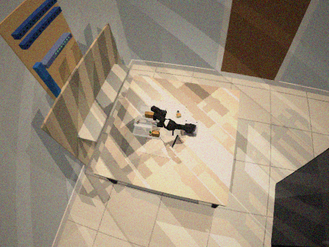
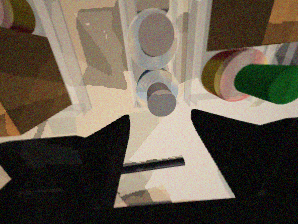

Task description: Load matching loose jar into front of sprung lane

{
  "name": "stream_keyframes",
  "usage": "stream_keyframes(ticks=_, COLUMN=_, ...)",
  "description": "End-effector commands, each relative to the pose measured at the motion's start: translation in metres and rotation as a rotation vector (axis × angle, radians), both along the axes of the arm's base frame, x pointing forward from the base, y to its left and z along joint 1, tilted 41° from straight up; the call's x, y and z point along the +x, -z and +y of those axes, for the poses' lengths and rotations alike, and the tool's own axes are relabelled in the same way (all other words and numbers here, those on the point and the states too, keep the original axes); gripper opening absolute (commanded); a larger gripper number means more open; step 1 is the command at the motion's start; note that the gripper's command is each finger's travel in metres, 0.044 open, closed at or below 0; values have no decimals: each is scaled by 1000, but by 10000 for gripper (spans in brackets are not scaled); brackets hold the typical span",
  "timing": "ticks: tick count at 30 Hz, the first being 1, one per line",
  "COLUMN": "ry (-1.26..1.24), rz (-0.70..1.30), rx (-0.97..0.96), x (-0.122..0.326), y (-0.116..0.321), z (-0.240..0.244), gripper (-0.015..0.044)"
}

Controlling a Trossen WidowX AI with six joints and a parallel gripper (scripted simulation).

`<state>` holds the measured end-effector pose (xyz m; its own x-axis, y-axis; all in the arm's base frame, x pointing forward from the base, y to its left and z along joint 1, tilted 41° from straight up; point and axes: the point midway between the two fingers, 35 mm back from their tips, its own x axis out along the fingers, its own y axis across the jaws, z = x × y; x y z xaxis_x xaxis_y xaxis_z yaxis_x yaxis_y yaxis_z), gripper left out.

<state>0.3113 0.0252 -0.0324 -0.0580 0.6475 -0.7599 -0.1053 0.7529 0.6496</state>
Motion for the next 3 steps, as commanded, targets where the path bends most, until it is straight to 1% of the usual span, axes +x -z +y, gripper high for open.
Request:
stream_keyframes(ticks=1, ry=-1, rz=-2, rx=-5, x=-13, y=0, z=-3, gripper=300)
stream_keyframes(ticks=3, ry=-1, rz=-2, rx=-5, x=-20, y=1, z=-4, gripper=300)
